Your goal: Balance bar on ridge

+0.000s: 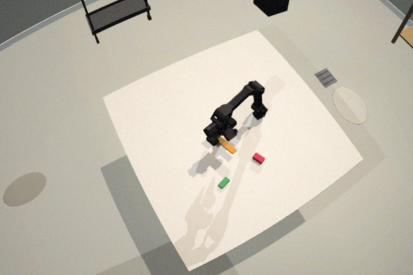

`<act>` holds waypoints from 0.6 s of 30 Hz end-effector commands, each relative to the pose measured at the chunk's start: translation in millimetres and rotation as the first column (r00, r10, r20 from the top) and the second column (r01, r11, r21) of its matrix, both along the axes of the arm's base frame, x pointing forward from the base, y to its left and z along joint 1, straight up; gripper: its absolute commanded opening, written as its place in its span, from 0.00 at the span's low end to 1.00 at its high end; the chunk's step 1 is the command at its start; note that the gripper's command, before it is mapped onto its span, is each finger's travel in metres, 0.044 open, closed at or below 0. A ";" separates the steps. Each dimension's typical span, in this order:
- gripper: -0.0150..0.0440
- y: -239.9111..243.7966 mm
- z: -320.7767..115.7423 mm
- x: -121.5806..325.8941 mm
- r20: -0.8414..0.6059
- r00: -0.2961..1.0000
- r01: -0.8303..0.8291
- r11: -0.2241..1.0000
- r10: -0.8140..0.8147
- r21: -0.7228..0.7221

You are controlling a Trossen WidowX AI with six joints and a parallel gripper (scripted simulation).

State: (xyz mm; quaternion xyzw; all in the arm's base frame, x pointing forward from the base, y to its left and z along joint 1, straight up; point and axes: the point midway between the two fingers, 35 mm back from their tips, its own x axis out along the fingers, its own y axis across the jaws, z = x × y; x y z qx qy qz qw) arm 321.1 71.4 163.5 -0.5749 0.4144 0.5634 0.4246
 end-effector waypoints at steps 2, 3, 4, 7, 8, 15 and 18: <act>1.00 -1.2 40.9 -5.2 0.010 1.000 0.001 1.000 -0.001 0.002; 1.00 -1.2 40.9 -5.2 0.010 1.000 0.001 1.000 -0.001 0.002; 1.00 -1.2 40.9 -5.2 0.010 1.000 0.001 1.000 -0.001 0.002; 1.00 -1.2 40.9 -5.2 0.010 1.000 0.001 1.000 -0.001 0.002; 1.00 -1.2 40.9 -5.2 0.010 1.000 0.001 1.000 -0.001 0.002; 1.00 -1.2 40.9 -5.2 0.010 1.000 0.001 1.000 -0.001 0.002; 1.00 -1.2 40.9 -5.2 0.010 1.000 0.001 1.000 -0.001 0.002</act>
